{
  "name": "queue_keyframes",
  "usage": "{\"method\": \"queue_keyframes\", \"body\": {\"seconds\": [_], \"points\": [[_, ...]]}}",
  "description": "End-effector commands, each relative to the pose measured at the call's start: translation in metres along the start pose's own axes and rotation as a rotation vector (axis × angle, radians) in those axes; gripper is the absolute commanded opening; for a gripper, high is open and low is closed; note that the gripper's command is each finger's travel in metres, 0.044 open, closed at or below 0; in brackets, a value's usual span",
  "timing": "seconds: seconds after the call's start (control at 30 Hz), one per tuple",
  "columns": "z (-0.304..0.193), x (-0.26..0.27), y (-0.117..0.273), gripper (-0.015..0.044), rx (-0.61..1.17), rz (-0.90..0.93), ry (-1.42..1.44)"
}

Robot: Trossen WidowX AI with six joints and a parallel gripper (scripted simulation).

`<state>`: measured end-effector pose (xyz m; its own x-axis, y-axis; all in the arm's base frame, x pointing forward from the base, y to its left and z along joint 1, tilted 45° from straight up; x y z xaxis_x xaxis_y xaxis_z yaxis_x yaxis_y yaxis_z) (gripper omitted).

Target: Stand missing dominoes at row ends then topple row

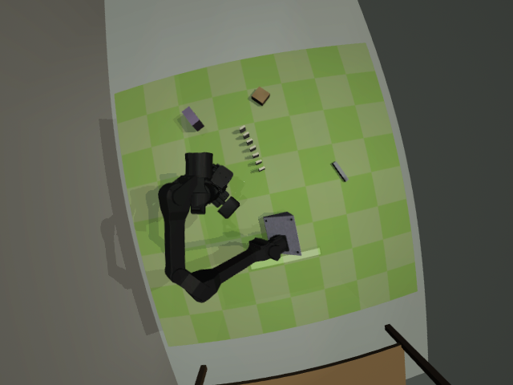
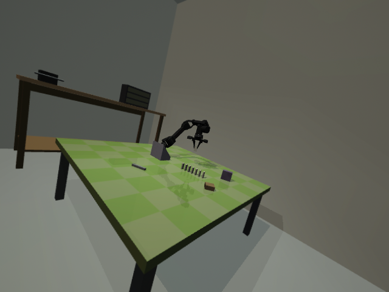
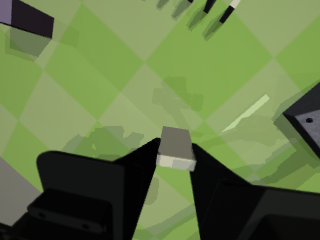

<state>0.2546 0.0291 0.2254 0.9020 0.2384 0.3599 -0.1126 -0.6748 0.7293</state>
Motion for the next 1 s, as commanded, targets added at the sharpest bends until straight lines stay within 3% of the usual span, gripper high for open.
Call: {"method": "queue_keyframes", "body": {"seconds": [0.0,0.53,0.97], "points": [[0.069,-0.008,-0.003,0.0107,0.004,-0.032,0.415],[0.169,-0.055,-0.008,0.0107,0.072,-0.016,1.111],[0.172,-0.057,-0.008,0.0107,0.075,-0.013,1.139]]}}
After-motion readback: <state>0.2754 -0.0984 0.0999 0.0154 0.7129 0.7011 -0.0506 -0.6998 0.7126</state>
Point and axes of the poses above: the point midway between the two fingers, 35 mm back from their tips, its own y axis back along the fingers, its own x axis across the jaws, z = x × y, the point moved 1 cm from there along y, back along the fingers, and after that the axes turned 9 degrees about -y, right-handed, at the moved point
